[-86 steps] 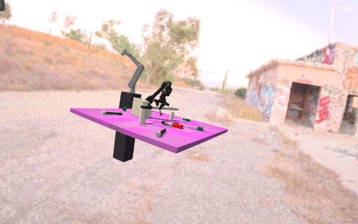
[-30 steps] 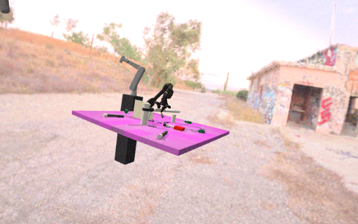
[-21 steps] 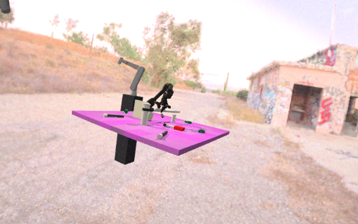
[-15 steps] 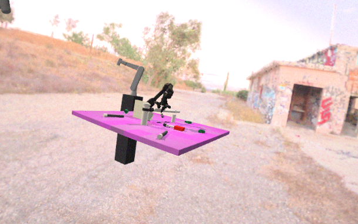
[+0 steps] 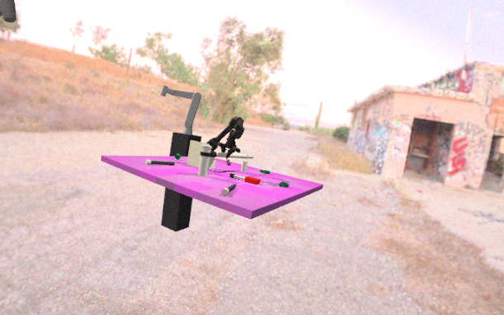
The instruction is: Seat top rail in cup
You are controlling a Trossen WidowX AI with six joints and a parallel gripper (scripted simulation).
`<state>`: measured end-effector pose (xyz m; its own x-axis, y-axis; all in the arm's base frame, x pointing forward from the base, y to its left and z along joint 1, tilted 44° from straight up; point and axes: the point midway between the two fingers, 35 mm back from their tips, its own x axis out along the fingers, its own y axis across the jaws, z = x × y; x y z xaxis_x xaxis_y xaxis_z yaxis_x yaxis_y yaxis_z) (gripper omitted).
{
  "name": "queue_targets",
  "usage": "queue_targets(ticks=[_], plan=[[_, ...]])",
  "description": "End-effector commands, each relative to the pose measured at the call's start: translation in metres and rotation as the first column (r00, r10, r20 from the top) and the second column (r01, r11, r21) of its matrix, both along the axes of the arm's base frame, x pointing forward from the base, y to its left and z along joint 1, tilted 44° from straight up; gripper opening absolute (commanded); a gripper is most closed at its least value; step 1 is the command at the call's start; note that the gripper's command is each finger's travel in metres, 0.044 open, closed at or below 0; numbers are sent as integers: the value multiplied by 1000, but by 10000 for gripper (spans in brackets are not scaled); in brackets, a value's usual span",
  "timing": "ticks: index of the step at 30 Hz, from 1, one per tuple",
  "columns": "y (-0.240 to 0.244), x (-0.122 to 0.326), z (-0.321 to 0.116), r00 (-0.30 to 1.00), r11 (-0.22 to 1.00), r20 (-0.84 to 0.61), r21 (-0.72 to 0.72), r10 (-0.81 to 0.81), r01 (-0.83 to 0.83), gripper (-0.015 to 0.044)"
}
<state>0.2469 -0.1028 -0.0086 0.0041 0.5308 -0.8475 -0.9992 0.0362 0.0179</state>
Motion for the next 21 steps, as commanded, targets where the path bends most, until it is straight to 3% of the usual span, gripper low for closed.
queue_targets(ticks=[1, 21], plan=[[-5, -1, -1, 1000, 1000, 0, -13, -3, 3, 0], [-4, 0, -2, 1000, 1000, 0, 0, 0, 0, 0]])
